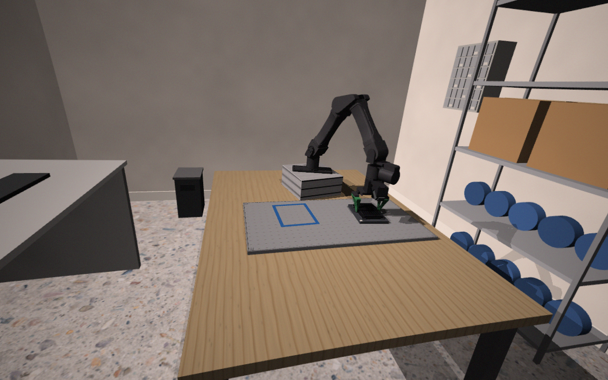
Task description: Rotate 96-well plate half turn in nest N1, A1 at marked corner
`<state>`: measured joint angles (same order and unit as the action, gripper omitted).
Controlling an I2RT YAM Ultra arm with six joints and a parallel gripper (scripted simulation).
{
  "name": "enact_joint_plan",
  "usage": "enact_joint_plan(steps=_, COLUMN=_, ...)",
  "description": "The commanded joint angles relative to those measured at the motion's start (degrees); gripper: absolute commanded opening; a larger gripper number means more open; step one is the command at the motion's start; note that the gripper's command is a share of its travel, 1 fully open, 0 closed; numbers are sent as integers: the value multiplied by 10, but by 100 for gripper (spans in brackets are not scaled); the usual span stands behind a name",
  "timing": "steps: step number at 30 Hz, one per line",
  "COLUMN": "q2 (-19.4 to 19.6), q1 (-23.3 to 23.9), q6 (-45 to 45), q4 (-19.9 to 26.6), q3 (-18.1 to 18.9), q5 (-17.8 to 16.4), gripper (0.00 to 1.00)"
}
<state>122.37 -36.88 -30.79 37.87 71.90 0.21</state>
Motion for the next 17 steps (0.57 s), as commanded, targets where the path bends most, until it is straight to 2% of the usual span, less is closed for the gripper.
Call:
enact_joint_plan(steps=1, q2=-11, q1=0, q6=0, q4=7, q3=4, q5=2, gripper=100)
enact_joint_plan(steps=12, q2=-45, q1=0, q6=0, q4=58, q3=23, q5=2, gripper=100)
enact_joint_plan(steps=17, q2=-45, q1=0, q6=0, q4=58, q3=23, q5=2, gripper=100)
